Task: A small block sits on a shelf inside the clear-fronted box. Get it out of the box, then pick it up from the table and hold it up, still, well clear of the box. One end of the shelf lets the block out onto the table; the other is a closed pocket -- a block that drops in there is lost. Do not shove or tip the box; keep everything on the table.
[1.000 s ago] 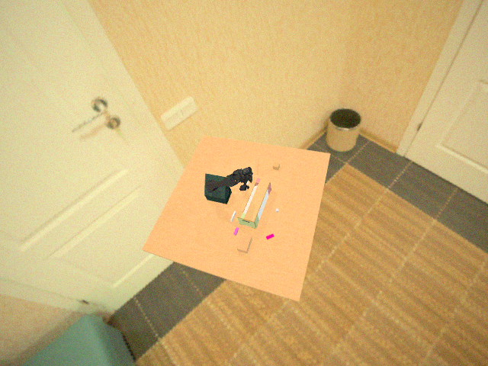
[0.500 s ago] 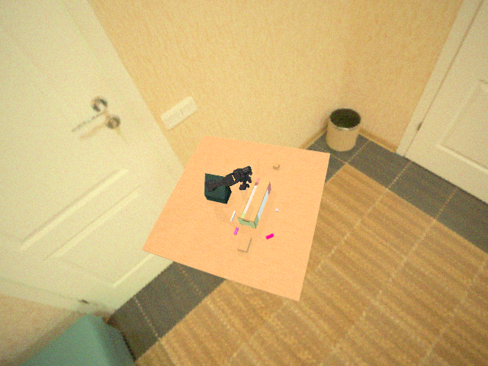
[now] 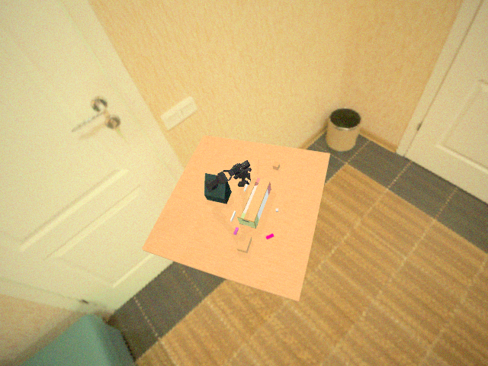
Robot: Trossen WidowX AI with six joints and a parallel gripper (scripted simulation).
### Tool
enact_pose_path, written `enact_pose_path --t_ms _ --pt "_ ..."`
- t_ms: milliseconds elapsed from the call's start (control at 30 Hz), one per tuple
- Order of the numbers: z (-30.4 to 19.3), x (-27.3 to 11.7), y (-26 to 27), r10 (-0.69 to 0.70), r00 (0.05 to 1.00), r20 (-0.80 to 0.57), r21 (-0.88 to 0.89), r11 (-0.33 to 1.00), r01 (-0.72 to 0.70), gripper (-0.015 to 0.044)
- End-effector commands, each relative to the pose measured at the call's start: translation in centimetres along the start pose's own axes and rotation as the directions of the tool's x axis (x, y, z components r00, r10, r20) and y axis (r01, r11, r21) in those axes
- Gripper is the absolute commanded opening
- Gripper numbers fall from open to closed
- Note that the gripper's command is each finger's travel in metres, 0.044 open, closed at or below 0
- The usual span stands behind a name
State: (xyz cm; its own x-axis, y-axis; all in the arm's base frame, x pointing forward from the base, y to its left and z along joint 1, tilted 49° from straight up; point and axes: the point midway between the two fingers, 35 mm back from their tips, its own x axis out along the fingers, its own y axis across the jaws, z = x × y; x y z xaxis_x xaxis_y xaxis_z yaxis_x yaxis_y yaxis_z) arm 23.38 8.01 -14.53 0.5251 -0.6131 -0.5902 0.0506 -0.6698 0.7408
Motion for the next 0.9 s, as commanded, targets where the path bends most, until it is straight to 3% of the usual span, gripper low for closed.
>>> enact_pose_path --t_ms 0,867 --pt "-0.6 -0.8 -0.1 -0.019 1.000 -0.003 -0.014 1.000 0.019 0.0000" --pt "-2.8 -10.2 0.7 -0.268 0.963 -0.017 -0.493 0.840 0.225 0.0000"
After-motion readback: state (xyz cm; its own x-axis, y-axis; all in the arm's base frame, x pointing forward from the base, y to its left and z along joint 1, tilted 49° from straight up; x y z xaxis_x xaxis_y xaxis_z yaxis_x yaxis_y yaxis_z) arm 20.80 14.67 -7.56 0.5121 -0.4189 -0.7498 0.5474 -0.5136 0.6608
